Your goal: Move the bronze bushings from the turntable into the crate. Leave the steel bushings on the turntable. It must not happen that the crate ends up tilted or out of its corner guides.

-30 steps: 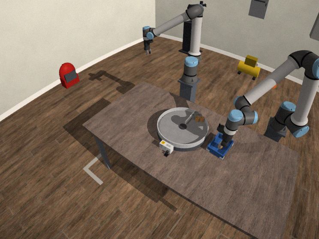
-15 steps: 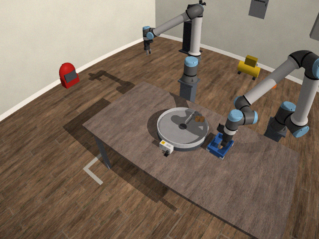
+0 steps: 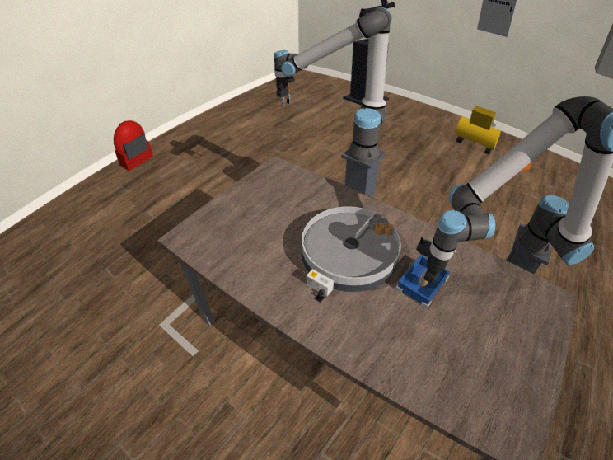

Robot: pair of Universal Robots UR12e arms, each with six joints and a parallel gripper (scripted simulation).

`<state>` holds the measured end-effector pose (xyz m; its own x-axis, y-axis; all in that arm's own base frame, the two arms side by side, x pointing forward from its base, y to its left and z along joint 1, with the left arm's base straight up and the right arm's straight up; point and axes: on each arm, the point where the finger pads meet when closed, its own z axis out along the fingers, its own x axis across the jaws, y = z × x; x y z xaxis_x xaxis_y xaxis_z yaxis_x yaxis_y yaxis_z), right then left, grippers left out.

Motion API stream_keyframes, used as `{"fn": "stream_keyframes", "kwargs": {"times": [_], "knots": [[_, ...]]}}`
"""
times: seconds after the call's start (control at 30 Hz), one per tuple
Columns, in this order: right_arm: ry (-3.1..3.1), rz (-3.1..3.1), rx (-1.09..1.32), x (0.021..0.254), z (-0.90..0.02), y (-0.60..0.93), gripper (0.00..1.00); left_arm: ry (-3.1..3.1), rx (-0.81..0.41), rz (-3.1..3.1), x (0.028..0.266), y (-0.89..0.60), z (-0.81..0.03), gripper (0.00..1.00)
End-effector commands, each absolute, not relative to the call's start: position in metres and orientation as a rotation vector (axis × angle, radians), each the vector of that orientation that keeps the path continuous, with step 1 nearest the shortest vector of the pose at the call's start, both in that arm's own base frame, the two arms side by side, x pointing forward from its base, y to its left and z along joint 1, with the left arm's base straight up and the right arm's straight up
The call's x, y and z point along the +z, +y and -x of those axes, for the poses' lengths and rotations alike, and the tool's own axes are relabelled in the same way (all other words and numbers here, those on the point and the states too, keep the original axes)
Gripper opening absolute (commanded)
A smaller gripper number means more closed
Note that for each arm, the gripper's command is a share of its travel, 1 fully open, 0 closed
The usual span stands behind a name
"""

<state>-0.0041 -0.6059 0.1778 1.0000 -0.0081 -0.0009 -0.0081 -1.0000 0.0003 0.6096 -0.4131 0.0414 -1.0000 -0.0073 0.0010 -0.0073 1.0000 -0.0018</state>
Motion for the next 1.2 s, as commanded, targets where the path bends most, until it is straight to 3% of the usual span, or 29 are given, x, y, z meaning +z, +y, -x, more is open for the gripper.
{"fn": "stream_keyframes", "kwargs": {"times": [0.0, 0.33, 0.37, 1.17], "knots": [[-0.013, -3.141, 0.0, 0.177, 0.0051, -0.604, 1.0, -3.144, 0.009, -0.011, 0.0442, -0.4155, -0.612, 0.0], [-0.013, -3.141, 0.0, 0.177, 0.0051, -0.604, 1.0, -3.144, 0.009, -0.011, 0.0442, -0.4155, -0.612, 0.0], [-0.013, -3.141, 0.0, 0.177, 0.0051, -0.604, 1.0, -3.144, 0.009, -0.011, 0.0442, -0.4155, -0.612, 0.38], [-0.013, -3.141, 0.0, 0.177, 0.0051, -0.604, 1.0, -3.144, 0.009, -0.011, 0.0442, -0.4155, -0.612, 0.38]]}}
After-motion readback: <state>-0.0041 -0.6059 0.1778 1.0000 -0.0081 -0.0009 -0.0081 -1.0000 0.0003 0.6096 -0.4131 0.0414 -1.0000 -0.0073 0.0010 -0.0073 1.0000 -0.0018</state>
